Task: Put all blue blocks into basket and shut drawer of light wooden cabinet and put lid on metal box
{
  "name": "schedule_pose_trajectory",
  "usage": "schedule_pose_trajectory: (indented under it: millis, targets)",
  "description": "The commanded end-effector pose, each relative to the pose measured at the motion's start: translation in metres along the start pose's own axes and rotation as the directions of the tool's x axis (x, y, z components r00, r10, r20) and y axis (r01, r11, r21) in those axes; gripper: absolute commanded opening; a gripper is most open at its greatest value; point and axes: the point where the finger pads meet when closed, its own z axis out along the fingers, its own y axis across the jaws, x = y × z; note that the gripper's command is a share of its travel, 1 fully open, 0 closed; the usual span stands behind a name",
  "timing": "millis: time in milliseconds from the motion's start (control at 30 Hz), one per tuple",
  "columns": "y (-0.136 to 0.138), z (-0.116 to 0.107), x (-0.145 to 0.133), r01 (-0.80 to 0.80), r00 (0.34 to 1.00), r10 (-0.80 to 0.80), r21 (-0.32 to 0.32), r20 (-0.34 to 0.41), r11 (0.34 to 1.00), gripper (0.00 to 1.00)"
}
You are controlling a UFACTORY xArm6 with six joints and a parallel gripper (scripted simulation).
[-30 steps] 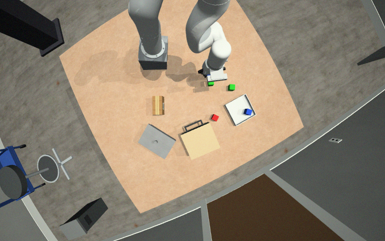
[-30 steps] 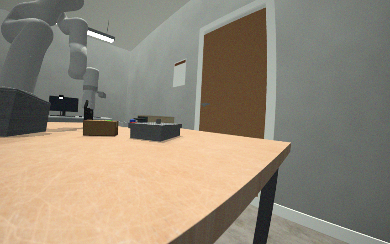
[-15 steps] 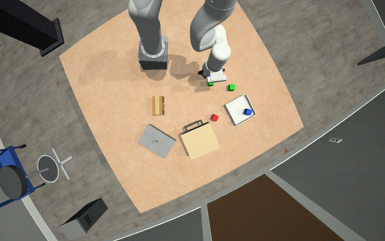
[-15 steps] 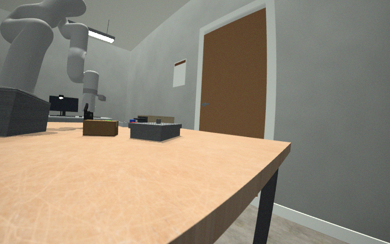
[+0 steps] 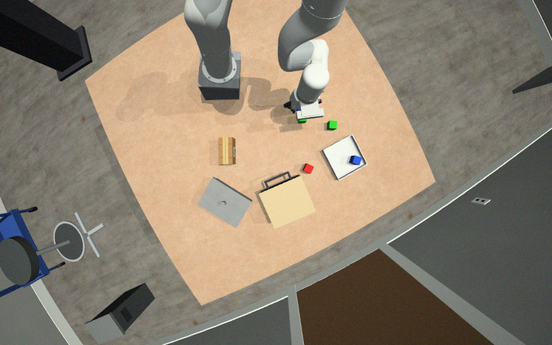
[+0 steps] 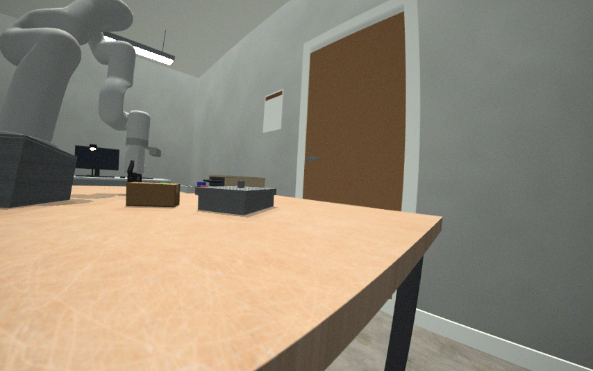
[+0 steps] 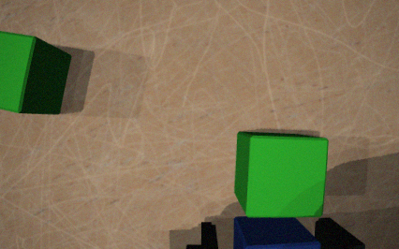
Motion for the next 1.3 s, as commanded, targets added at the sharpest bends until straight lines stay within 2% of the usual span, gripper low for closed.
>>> schedule_pose_trajectory:
  millis: [0, 1233, 1267]
  targets:
    - [-0.0008, 0.0015, 0.0006, 0.001, 1.000, -0.001, 0.021, -0.004, 1.000, 0.61]
    - [-0.0008, 0.0016, 0.0005, 0.001, 1.000, -0.001, 0.021, -0.004, 1.000, 0.61]
    - [-0.0008, 0.0016, 0.0005, 0.001, 1.000, -0.001, 0.021, -0.004, 1.000, 0.00]
